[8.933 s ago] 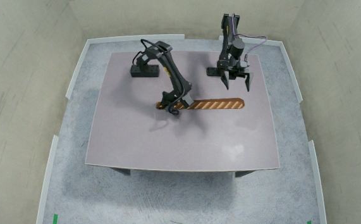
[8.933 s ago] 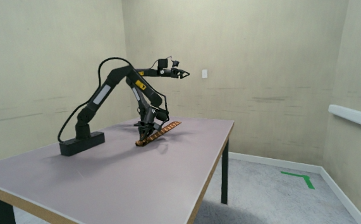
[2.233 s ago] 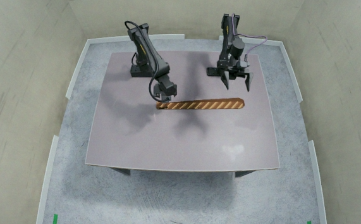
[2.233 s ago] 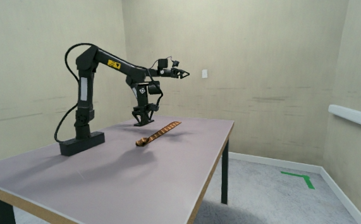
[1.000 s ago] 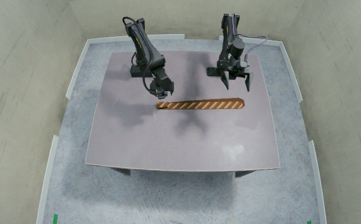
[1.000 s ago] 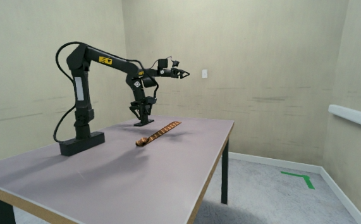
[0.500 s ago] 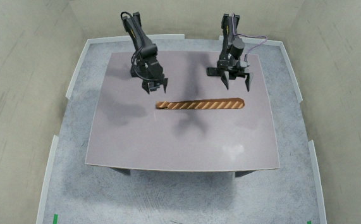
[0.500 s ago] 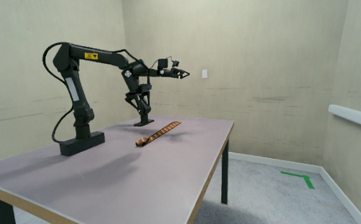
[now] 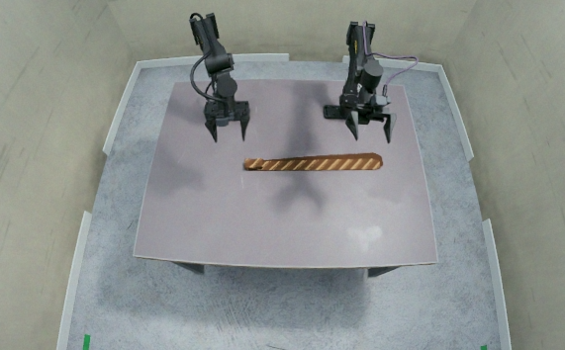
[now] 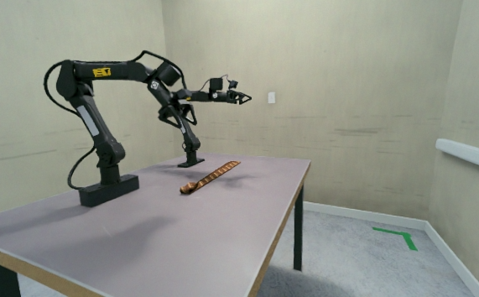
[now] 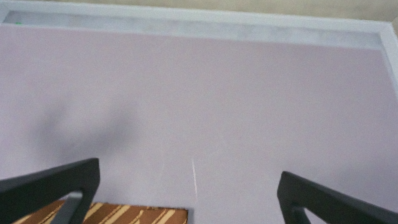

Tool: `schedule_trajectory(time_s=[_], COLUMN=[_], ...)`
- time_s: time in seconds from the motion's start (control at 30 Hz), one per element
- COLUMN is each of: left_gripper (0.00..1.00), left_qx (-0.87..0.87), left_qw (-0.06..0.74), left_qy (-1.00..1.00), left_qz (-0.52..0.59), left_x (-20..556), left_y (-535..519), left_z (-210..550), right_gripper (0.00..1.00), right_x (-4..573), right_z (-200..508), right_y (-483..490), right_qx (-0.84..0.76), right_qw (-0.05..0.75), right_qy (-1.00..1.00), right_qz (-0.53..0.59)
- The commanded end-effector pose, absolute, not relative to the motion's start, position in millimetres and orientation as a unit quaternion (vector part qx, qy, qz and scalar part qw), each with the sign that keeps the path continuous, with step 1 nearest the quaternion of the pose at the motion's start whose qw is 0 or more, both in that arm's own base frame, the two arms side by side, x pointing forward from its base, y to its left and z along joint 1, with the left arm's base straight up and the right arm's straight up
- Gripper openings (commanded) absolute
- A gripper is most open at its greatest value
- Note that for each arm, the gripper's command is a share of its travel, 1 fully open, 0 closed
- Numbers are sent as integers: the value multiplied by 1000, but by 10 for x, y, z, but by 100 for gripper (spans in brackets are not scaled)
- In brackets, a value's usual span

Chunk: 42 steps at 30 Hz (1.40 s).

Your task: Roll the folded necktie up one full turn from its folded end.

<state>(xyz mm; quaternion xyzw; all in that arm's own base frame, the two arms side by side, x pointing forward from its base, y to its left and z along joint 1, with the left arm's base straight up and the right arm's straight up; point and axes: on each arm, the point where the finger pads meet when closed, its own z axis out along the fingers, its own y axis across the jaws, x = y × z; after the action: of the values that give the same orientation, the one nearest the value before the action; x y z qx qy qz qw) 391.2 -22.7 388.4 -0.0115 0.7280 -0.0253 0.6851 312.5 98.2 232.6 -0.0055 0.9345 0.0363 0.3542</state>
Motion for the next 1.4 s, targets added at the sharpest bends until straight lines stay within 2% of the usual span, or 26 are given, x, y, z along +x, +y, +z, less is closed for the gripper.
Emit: schedule_trajectory(time_s=[0.0, 0.43, 1.0, 1.37], left_gripper=[100, 100, 100, 100], left_qx=[-16, -16, -16, -16], left_qw=[713, 713, 713, 713], left_qy=[700, 700, 700, 700], left_qz=[-29, -29, -29, -29], left_x=[3929, 3929, 3929, 3929], left_y=[-198, -198, -198, -198], left_z=[4181, 4181, 4181, 4181], right_gripper=[95, 97, 99, 100], right_x=[3281, 3537, 3766, 3842], right_z=[2561, 3247, 3859, 4062], right_y=[900, 526, 192, 82], right_qx=[-11, 0, 9, 12], right_qw=[417, 557, 670, 705], right_qy=[908, 830, 742, 709], right_qz=[34, 22, 12, 8])
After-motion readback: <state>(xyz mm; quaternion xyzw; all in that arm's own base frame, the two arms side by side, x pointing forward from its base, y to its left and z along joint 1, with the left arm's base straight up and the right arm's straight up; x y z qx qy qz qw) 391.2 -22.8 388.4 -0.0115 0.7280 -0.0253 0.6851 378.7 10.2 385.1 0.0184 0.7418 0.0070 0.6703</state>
